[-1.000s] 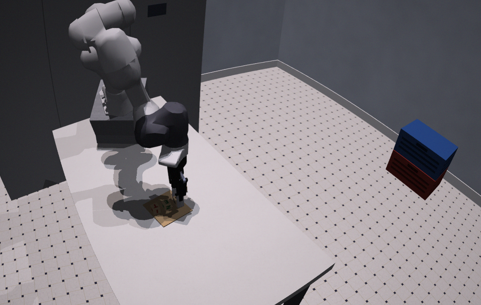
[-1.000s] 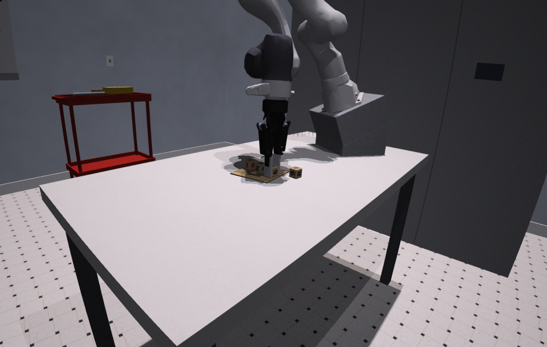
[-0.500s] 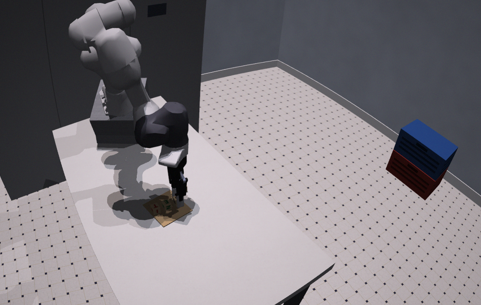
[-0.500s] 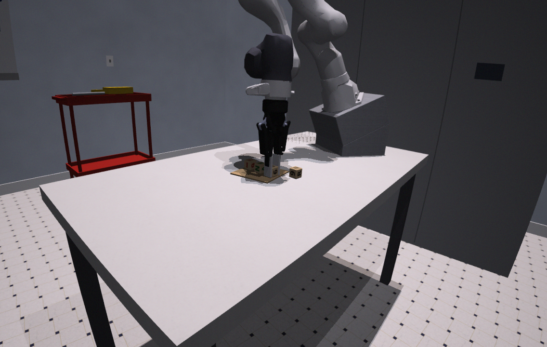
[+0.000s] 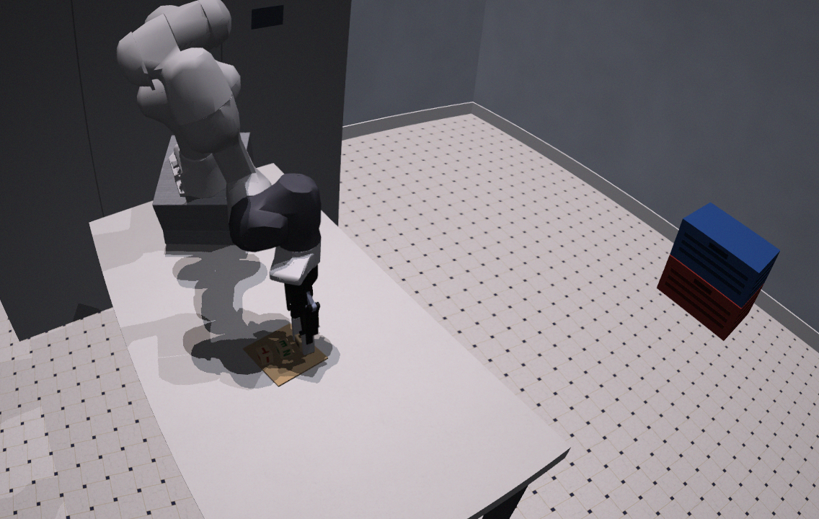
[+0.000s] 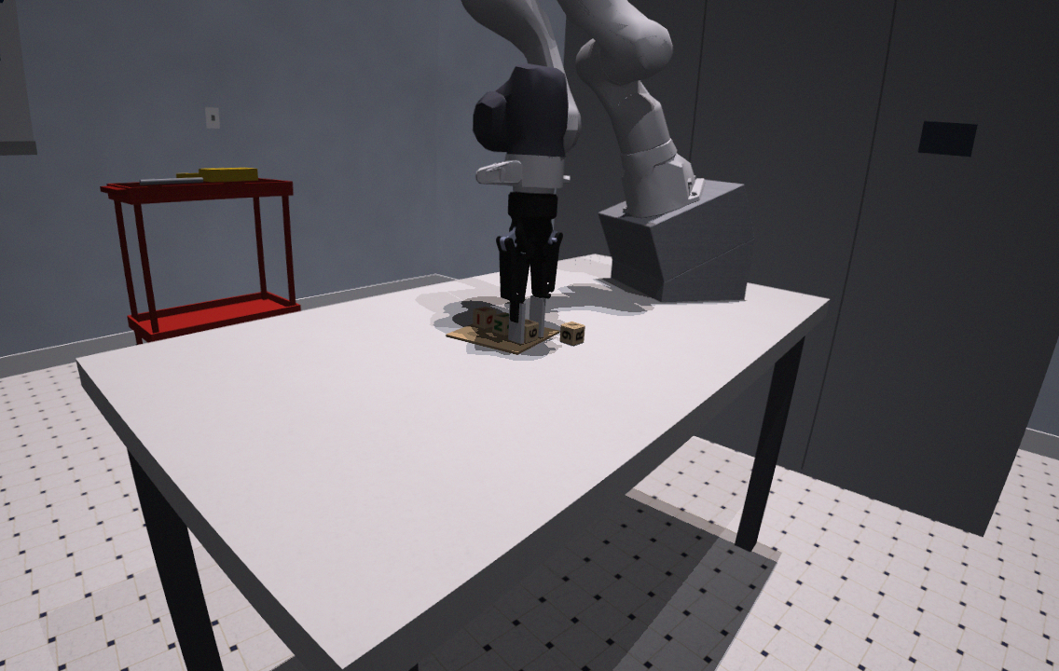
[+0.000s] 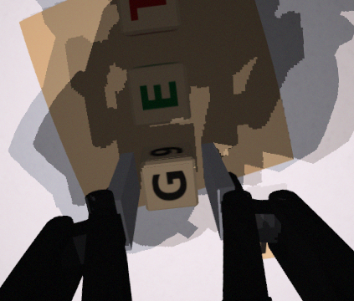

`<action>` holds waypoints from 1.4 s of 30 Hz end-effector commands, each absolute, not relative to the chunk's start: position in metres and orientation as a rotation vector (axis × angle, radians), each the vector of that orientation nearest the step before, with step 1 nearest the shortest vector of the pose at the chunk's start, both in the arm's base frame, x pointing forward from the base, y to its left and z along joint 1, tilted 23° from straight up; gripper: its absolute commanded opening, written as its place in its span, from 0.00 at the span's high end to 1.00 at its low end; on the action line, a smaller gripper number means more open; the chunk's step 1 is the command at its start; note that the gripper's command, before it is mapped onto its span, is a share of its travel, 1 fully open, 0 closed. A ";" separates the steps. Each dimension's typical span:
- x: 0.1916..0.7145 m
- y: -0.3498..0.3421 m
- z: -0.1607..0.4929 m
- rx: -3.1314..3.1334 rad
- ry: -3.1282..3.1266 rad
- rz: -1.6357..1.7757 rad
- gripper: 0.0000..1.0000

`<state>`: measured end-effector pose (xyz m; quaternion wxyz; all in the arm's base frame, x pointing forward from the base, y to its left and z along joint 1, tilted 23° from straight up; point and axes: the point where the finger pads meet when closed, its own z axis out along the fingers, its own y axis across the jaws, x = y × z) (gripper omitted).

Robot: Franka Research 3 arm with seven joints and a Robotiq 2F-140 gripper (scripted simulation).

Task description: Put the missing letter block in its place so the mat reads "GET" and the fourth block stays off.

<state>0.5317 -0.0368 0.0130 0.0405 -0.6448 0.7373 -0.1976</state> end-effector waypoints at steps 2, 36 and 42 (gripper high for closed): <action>0.532 -0.038 0.012 -1.970 2.265 -0.607 0.72; 0.507 -0.019 0.082 -1.974 2.267 -0.602 0.72; 0.506 -0.018 0.087 -1.971 2.265 -0.606 0.72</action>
